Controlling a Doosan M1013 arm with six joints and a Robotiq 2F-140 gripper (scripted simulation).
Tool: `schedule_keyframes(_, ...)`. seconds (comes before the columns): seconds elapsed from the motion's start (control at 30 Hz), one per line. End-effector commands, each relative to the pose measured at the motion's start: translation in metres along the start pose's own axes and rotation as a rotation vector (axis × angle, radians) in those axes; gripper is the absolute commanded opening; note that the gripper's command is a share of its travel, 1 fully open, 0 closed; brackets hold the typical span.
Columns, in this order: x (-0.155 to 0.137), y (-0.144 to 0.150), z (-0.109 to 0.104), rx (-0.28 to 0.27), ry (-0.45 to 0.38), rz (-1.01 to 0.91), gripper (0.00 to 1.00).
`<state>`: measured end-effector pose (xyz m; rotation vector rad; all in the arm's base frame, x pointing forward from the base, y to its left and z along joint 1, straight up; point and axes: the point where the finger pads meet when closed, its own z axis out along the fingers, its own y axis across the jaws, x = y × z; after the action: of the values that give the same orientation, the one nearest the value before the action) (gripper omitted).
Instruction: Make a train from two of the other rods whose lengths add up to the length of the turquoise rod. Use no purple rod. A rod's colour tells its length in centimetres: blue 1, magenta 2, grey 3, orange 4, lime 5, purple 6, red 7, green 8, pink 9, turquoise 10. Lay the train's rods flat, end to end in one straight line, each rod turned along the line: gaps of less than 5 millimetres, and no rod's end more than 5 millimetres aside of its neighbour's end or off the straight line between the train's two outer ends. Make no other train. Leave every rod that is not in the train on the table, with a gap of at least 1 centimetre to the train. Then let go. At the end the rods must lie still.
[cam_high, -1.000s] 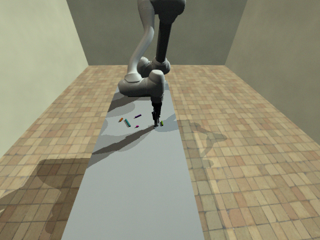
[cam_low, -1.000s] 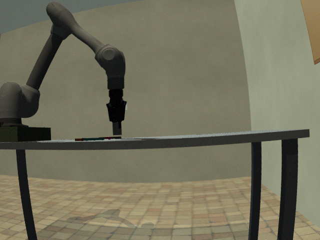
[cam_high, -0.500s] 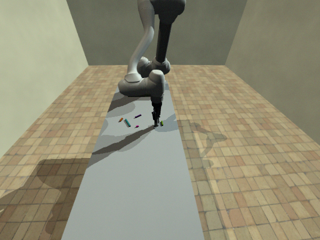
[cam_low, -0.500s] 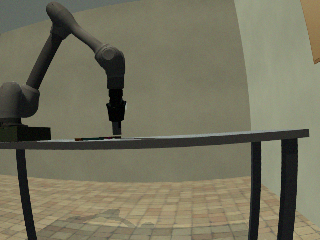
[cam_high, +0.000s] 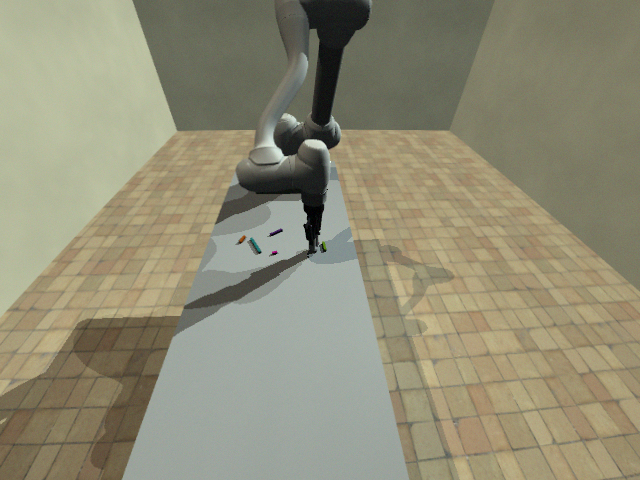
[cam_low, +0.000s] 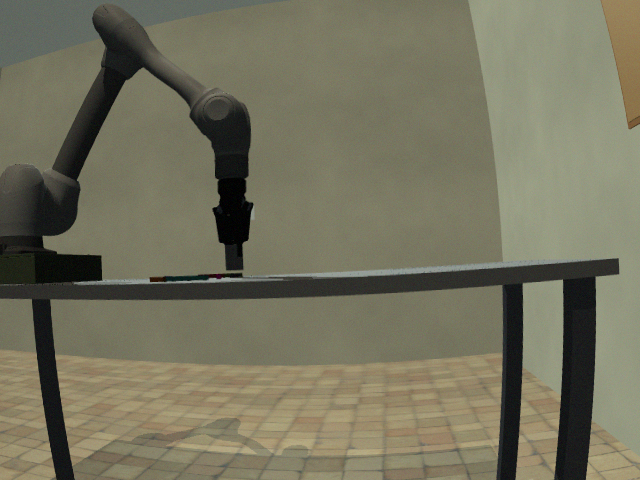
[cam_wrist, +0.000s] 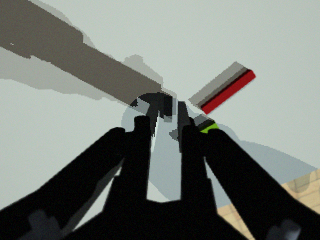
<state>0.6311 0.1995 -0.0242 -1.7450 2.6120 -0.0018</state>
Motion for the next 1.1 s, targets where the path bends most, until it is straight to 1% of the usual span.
schedule_keyframes(0.0, 0.000, 0.000, 0.000, 0.000, 0.000, 0.000, 0.15)
schedule_keyframes(0.43, 0.000, 0.000, 0.001, 0.000, 0.000, 0.000, 0.15)
schedule_keyframes(1.07, 0.000, 0.000, 0.015, 0.000, 0.000, 0.000, 0.15)
